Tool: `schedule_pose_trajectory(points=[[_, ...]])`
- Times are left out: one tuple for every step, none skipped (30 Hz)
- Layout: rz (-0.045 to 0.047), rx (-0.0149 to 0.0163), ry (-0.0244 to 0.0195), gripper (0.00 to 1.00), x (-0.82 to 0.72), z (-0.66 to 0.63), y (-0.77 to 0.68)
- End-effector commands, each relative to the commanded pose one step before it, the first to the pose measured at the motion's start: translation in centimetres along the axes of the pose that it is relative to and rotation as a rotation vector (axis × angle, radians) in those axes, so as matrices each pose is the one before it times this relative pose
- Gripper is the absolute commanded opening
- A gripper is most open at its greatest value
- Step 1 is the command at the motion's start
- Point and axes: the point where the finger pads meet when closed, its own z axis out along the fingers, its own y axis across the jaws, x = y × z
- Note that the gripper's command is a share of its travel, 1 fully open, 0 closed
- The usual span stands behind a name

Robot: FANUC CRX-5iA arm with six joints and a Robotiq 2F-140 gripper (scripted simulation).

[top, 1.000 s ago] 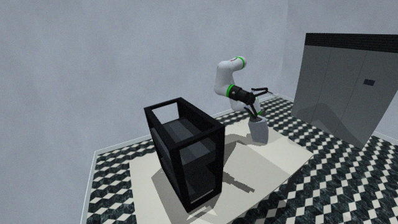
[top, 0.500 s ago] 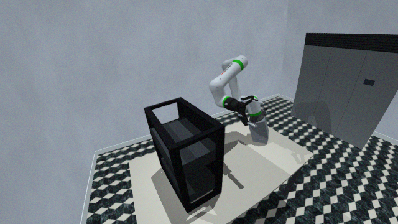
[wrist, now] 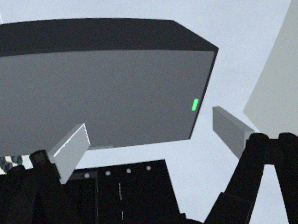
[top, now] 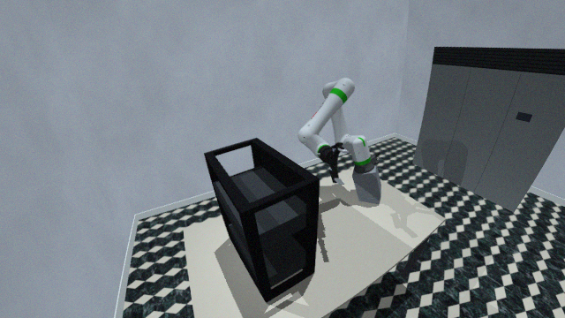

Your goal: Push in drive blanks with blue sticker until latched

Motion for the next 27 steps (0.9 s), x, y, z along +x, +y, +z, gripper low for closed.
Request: schedule_pose_trajectory(points=[[0.00615,-0.00235,-0.16033,1.00,-2.888,-2.403,-1.281],[0.00092,0.00357,-0.03513,1.00,-0.742,-0.490,-0.325],[0.00064,0.00396,-0.03471,1.00,-0.749,-0.479,-0.325],[0.00038,0.00432,-0.03426,1.00,-0.753,-0.468,-0.326],[0.00013,0.00466,-0.03377,1.00,-0.756,-0.456,-0.326],[-0.00009,0.00496,-0.03325,1.00,-0.756,-0.444,-0.327],[-0.00030,0.00524,-0.03270,1.00,-0.756,-0.432,-0.327],[-0.00049,0.00550,-0.03211,1.00,-0.753,-0.419,-0.327],[-0.00067,0.00572,-0.03150,1.00,-0.749,-0.407,-0.326],[0.00000,0.00000,0.00000,1.00,0.000,0.000,0.000],[0.00000,0.00000,0.00000,1.00,0.000,0.000,0.000],[-0.00083,0.00592,-0.03087,1.00,-0.744,-0.394,-0.326],[-0.00097,0.00610,-0.03021,1.00,-0.737,-0.381,-0.325],[-0.00110,0.00625,-0.02953,1.00,-0.729,-0.369,-0.323],[-0.00121,0.00637,-0.02883,1.00,-0.720,-0.356,-0.321],[-0.00131,0.00647,-0.02812,1.00,-0.709,-0.343,-0.319],[-0.00139,0.00655,-0.02738,1.00,-0.697,-0.331,-0.316],[-0.00146,0.00660,-0.02664,1.00,-0.684,-0.318,-0.313],[-0.00152,0.00663,-0.02588,1.00,-0.671,-0.306,-0.309],[-0.00157,0.00663,-0.02510,1.00,-0.656,-0.294,-0.305],[-0.00160,0.00662,-0.02432,1.00,-0.640,-0.282,-0.301],[-0.00163,0.00658,-0.02353,1.00,-0.624,-0.270,-0.296],[-0.00165,0.00653,-0.02274,1.00,-0.607,-0.258,-0.290],[-0.00165,0.00646,-0.02194,1.00,-0.589,-0.246,-0.284],[-0.00165,0.00637,-0.02114,1.00,-0.571,-0.235,-0.278],[-0.00164,0.00626,-0.02033,1.00,-0.552,-0.224,-0.271],[0.00000,0.00000,0.00000,1.00,0.000,0.000,0.000]])
